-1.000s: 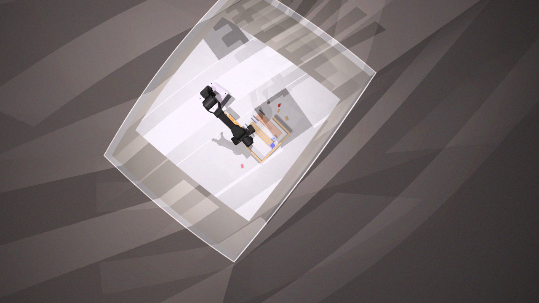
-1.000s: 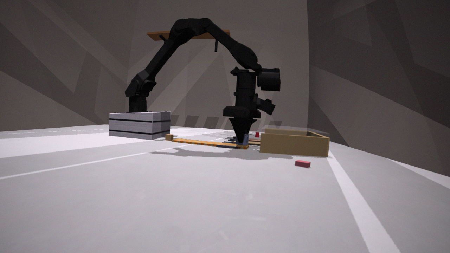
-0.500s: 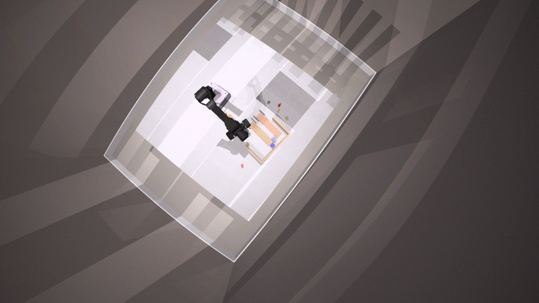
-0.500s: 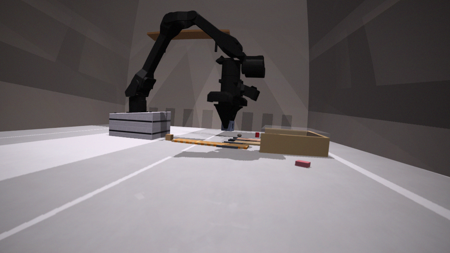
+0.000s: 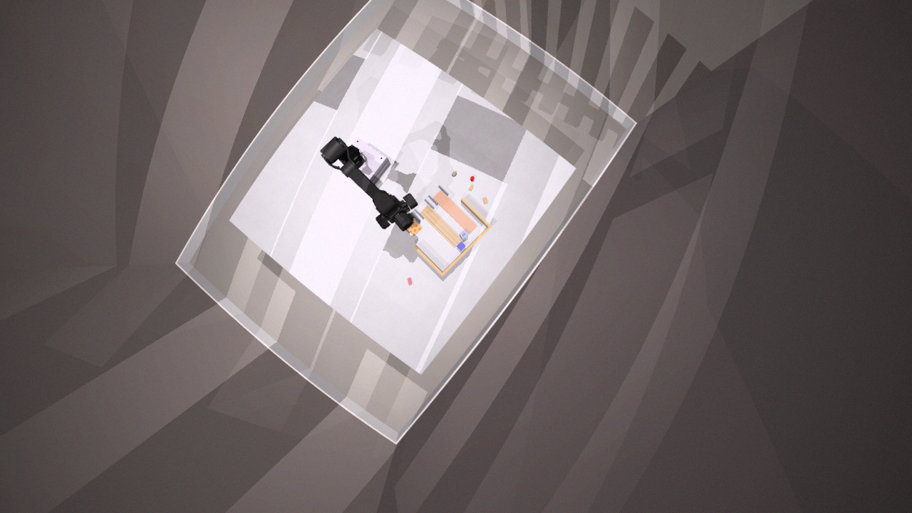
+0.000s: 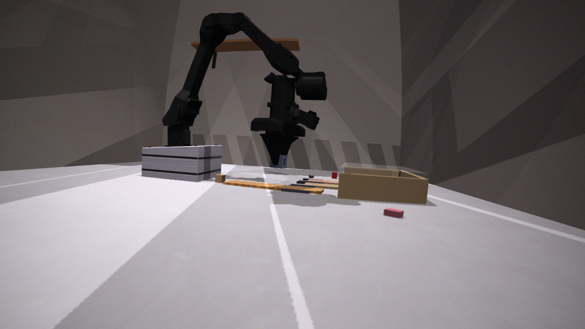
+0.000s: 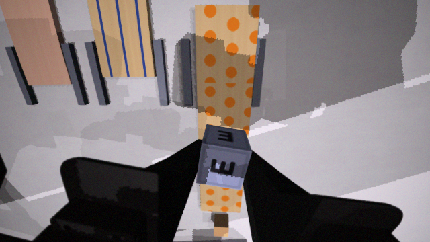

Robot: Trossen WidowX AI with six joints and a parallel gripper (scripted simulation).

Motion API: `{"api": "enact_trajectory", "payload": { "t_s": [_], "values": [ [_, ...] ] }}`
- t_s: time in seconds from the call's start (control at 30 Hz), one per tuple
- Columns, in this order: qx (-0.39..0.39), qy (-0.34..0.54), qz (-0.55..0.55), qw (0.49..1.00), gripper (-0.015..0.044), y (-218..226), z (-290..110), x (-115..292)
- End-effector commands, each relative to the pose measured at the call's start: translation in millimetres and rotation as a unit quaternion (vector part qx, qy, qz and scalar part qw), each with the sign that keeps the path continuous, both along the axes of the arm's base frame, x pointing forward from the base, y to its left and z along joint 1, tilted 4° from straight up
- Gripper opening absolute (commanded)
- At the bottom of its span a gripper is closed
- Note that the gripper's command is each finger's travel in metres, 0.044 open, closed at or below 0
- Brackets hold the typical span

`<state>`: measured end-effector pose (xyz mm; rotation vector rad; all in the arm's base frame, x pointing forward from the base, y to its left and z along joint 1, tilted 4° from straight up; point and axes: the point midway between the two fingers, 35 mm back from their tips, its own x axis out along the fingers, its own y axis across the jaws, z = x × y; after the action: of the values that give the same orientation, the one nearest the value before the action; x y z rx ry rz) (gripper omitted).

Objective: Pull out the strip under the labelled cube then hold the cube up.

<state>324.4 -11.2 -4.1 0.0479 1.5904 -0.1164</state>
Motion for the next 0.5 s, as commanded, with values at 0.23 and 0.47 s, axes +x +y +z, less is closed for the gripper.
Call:
{"api": "enact_trajectory", "payload": {
  "t_s": [0.23,0.47],
  "values": [
    [0.000,0.000,-0.003,1.000,0.0000,1,17,-18],
    [0.000,0.000,-0.003,1.000,0.0000,2,35,-18]
  ]
}}
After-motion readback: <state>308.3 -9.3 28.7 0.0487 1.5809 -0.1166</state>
